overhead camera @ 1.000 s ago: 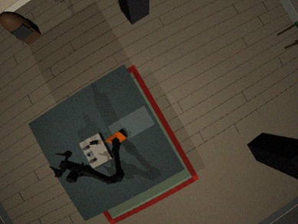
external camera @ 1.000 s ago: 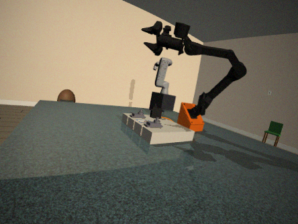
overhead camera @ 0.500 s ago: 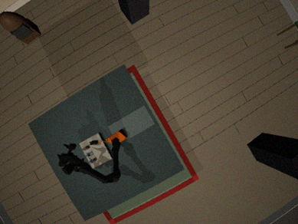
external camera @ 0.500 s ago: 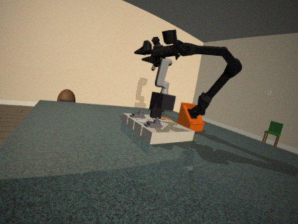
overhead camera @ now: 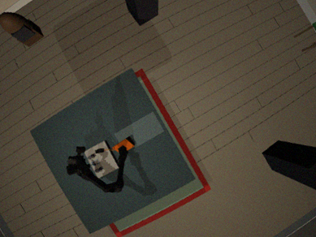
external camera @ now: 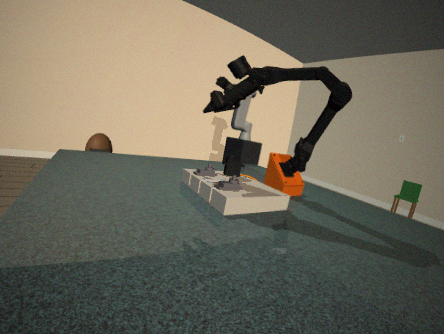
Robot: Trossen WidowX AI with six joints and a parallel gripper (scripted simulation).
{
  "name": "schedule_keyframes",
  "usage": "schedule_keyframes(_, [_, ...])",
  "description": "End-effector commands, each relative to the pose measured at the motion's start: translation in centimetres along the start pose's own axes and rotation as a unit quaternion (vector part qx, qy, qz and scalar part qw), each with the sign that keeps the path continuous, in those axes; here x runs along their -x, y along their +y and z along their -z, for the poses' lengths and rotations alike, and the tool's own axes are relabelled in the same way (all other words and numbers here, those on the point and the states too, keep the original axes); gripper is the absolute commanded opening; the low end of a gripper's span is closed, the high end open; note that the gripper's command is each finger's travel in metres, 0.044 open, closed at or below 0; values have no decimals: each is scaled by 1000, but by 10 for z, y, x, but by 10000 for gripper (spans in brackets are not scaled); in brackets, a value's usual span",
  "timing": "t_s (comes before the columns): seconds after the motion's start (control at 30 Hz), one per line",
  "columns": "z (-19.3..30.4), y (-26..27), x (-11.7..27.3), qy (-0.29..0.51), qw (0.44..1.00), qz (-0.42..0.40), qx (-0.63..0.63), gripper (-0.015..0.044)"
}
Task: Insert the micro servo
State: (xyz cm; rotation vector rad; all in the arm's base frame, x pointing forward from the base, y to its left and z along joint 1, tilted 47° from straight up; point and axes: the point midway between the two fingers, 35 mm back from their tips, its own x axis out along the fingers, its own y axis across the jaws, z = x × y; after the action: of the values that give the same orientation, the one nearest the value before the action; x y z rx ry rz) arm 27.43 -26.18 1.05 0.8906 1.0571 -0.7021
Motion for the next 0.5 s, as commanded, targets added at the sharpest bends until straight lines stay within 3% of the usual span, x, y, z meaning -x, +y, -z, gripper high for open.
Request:
schedule_keyframes(0.0, [26,-5,-10,68,997,-6,45,440])
schedule_keyframes(0.47, [102,-13,-11,258,951,-71,157,440])
